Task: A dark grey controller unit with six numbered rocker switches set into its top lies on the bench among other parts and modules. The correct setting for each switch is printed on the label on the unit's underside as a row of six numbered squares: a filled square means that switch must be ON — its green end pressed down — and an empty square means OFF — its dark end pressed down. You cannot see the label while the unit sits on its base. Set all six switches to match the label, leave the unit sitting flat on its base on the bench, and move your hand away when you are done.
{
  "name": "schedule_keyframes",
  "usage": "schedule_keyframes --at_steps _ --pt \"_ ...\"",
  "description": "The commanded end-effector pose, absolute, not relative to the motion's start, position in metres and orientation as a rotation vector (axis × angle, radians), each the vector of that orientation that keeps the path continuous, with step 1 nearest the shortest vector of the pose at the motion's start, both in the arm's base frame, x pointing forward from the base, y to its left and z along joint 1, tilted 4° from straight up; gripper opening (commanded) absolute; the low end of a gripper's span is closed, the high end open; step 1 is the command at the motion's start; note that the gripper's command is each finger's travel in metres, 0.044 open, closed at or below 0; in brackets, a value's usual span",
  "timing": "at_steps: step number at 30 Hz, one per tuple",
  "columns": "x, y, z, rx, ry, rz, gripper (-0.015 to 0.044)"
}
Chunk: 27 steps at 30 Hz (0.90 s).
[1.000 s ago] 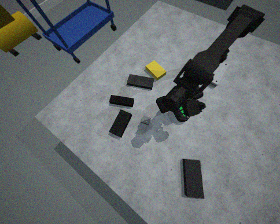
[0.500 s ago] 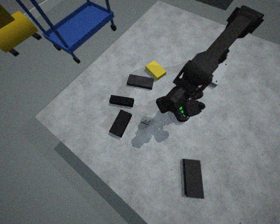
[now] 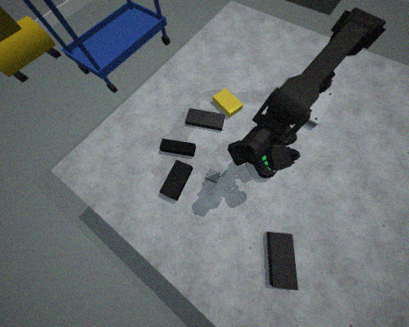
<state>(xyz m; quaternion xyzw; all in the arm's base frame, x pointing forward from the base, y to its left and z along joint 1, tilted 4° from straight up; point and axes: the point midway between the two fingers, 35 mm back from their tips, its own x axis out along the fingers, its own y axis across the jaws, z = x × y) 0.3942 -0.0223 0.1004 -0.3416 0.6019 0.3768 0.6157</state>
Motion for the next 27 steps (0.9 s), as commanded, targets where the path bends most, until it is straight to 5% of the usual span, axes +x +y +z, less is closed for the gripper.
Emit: schedule_keyframes --at_steps 1,5,22,27 --pt "0.394 -0.022 0.100 -0.788 1.386 0.867 0.0394" --pt "0.394 -0.022 0.100 -0.788 1.386 0.867 0.0440" --pt "0.393 -0.026 0.178 -0.789 1.373 0.854 0.0000" --pt "0.393 -0.026 0.178 -0.789 1.373 0.854 0.0000"
